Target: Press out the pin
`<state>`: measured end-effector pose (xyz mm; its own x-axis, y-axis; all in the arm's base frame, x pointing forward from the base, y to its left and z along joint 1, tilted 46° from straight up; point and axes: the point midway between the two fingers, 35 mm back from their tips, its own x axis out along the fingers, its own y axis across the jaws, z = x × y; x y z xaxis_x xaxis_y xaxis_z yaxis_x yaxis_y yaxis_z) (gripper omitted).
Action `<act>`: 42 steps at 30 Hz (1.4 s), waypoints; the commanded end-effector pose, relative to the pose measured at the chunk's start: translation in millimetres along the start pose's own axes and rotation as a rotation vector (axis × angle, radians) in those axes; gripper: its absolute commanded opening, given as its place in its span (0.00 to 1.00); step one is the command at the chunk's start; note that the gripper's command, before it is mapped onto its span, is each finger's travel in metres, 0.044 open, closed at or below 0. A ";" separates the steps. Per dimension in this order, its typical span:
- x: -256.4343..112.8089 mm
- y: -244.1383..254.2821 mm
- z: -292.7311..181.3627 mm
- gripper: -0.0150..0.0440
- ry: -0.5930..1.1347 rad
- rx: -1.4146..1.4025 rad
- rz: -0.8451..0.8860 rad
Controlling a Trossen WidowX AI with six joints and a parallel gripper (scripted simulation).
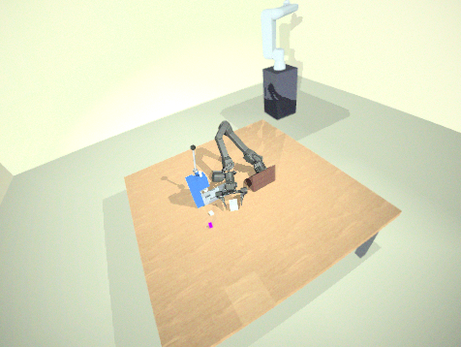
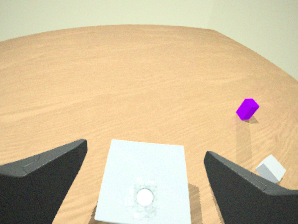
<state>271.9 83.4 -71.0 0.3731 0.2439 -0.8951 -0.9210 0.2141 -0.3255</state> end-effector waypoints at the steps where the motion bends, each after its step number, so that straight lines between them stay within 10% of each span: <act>1: -0.1 0.0 0.7 1.00 -0.004 -0.005 0.000; 28: -0.1 0.0 1.4 1.00 0.005 -0.003 0.004; 42: -51.9 -0.7 52.6 1.00 0.507 -0.013 -0.017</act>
<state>261.1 116.4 -23.8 0.2721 -0.1855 -0.9442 -0.9278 0.2095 -0.3086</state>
